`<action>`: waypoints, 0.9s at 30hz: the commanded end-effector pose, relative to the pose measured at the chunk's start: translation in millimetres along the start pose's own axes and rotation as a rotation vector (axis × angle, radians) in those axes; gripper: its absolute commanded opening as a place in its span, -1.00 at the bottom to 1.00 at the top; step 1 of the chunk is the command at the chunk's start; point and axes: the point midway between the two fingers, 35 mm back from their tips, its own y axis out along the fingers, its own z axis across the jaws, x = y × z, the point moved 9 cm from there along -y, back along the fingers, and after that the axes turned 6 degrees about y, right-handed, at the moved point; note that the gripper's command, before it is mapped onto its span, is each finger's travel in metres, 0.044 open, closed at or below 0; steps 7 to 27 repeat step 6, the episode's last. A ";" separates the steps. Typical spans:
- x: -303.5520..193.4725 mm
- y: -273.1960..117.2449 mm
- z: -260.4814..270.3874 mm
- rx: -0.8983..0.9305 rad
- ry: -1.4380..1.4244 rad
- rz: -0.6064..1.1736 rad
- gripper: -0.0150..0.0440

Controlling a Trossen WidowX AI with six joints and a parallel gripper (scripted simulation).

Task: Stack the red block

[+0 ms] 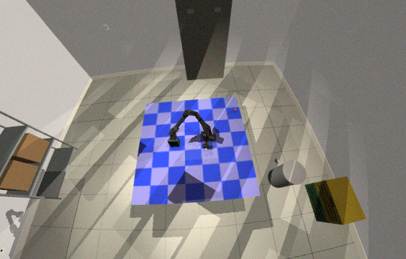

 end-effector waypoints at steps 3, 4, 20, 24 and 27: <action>-0.1 0.3 0.0 0.000 0.000 0.000 1.00; -0.1 0.3 0.0 0.000 0.000 0.000 1.00; -0.1 0.3 0.0 0.000 0.000 0.000 1.00; -0.1 0.3 0.0 0.000 0.000 0.000 1.00; -0.1 0.3 0.0 0.000 0.000 0.000 1.00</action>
